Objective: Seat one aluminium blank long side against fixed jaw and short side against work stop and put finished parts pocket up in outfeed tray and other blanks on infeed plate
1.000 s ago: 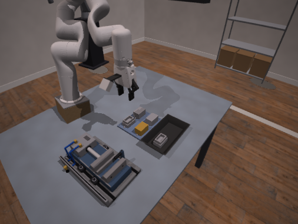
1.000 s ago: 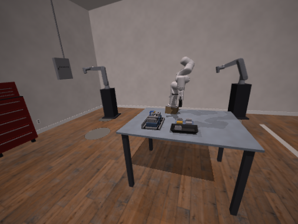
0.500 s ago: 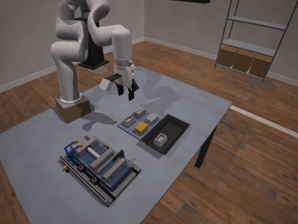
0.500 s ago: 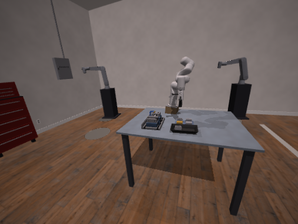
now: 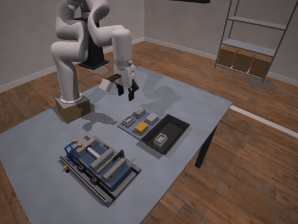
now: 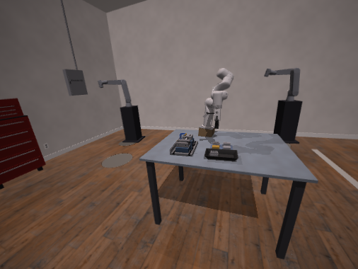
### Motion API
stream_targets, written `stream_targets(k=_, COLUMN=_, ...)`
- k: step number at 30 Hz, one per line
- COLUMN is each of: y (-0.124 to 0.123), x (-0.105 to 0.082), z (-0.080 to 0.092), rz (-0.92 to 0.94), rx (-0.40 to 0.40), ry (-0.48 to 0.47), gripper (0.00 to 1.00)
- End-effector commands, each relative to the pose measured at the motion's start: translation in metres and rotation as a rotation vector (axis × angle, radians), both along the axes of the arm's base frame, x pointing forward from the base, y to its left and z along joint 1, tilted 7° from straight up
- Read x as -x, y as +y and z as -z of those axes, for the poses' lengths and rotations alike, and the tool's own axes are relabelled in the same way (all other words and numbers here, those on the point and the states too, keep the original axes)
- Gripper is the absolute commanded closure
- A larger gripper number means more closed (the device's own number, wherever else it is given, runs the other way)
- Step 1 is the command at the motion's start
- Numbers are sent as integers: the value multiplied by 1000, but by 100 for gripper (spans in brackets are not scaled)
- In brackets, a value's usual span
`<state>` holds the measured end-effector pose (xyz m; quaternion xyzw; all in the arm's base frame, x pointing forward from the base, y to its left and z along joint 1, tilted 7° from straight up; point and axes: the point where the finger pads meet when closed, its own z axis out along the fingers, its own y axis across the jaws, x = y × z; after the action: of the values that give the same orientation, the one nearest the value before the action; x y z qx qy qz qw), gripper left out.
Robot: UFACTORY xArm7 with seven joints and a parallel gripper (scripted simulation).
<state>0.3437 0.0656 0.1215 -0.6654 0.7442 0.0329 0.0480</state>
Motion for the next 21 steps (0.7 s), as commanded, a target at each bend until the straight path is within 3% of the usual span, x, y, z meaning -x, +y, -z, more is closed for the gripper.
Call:
stream_targets(k=1, y=0, x=-1, z=4, rz=1, rx=0, ry=-3, gripper=31)
stream_targets(k=21, y=9, x=-3, z=78, rz=0, rx=0, ry=-3, gripper=31)
